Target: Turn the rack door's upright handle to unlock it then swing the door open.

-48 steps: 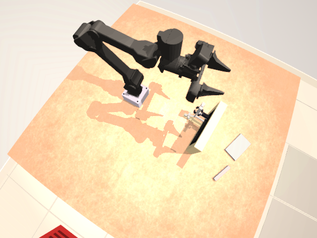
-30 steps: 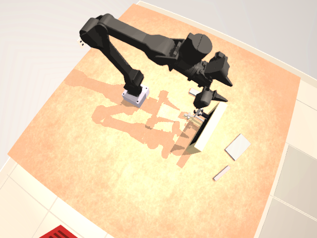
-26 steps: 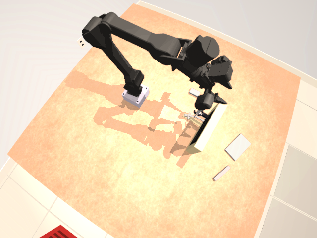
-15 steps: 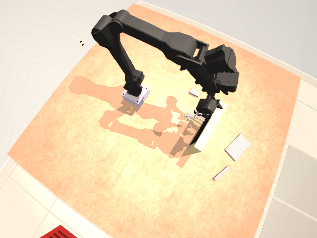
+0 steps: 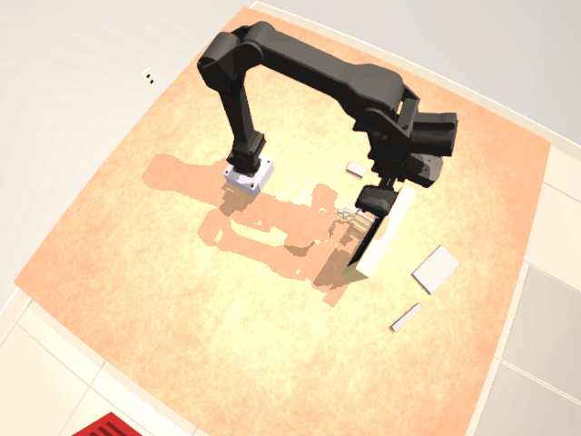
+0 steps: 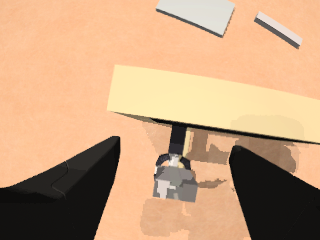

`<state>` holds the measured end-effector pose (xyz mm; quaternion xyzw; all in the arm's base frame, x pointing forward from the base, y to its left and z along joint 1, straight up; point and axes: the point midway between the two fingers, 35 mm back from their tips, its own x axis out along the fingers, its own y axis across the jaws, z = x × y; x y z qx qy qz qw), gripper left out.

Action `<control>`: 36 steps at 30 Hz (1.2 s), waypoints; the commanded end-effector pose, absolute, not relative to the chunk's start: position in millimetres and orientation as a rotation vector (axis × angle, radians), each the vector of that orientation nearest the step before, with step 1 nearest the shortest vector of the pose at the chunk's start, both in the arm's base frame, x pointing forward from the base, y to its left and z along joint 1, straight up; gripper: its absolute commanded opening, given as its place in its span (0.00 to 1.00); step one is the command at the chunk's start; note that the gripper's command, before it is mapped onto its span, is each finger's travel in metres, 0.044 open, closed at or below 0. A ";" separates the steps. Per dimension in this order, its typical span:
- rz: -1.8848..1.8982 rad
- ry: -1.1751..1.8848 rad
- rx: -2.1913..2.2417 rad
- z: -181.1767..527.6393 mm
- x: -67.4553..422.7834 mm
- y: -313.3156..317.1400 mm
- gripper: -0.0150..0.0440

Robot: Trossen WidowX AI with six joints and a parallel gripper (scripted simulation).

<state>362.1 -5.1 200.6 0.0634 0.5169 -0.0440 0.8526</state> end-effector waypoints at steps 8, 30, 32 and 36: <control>-0.134 1.366 0.159 182.5 349.1 -4.9 0.73; -0.162 1.534 0.168 159.7 340.4 -5.0 0.73; -0.162 1.534 0.168 156.4 340.7 -5.0 0.73; -0.162 1.534 0.168 149.9 341.2 -5.0 0.73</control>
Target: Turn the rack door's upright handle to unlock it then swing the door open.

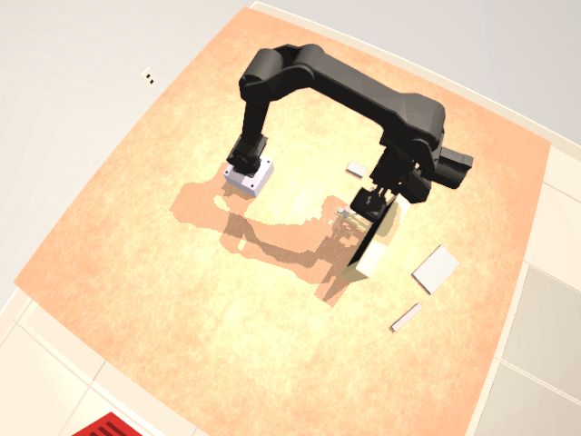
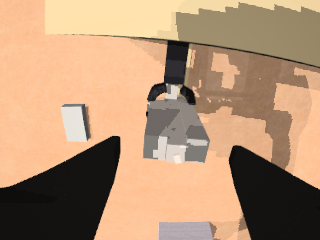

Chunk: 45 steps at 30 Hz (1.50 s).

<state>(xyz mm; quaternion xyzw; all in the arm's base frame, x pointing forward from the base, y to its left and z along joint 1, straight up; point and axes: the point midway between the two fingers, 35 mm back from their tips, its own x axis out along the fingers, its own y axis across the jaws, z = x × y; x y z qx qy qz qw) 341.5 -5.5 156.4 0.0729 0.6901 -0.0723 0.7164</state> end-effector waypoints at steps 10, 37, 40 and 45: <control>-0.162 1.534 0.168 133.6 341.7 -5.0 0.73; -0.162 1.534 0.168 106.7 340.2 -5.0 0.40; -0.162 1.534 0.168 106.7 340.2 -5.0 0.37; -0.162 1.534 0.168 106.7 340.2 -5.0 0.31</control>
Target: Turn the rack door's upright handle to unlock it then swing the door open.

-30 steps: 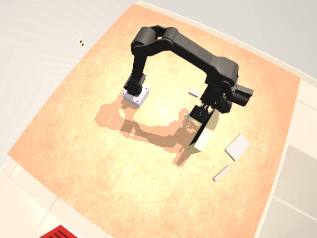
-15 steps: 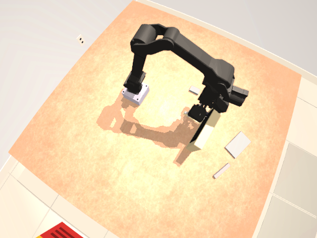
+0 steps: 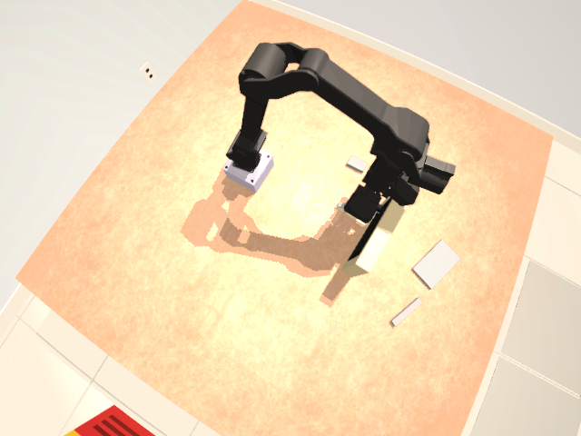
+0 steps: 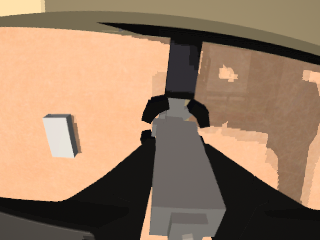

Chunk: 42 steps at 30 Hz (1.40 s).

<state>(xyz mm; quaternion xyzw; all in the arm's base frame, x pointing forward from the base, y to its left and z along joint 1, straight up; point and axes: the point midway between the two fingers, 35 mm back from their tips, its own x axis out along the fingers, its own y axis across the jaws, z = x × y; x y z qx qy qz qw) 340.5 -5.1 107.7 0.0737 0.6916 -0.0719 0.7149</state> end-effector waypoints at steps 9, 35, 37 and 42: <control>-0.106 1.537 0.110 106.7 340.2 -5.0 0.27; 0.871 1.355 -0.899 106.6 340.3 -5.1 0.27; 0.945 1.321 -0.974 106.6 340.3 -5.1 0.27; 1.127 1.224 -1.161 106.6 340.2 -5.0 0.27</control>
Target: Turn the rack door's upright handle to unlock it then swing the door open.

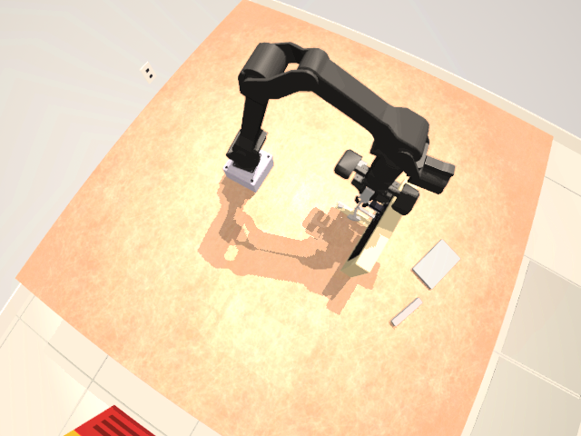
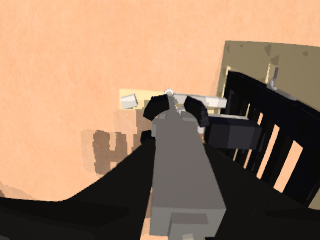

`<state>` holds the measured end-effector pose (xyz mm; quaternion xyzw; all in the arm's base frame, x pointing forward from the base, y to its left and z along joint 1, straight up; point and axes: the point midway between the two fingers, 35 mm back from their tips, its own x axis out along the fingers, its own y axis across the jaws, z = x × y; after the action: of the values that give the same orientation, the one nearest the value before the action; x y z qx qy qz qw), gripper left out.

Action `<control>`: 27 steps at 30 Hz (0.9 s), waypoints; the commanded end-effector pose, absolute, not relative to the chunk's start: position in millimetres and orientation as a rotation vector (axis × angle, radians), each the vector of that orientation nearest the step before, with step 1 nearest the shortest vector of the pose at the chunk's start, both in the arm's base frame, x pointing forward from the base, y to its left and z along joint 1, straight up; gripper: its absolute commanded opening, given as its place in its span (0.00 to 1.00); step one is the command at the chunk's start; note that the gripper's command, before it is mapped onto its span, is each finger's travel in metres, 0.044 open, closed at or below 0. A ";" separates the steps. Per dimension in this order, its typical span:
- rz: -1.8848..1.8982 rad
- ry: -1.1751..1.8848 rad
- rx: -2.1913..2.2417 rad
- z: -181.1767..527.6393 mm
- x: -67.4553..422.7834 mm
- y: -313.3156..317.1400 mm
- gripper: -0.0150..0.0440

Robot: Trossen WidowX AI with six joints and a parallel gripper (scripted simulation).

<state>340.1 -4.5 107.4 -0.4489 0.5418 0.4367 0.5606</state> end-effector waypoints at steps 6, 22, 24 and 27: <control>1.286 1.120 -1.325 106.6 340.2 -5.0 0.27; 1.286 1.120 -1.325 106.6 340.2 -5.0 0.72; 1.280 1.124 -1.319 106.6 340.2 -5.0 0.73; 1.198 1.180 -1.234 106.6 340.2 -5.0 0.73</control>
<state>338.9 -3.8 107.2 -0.5290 0.4688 0.5171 0.4827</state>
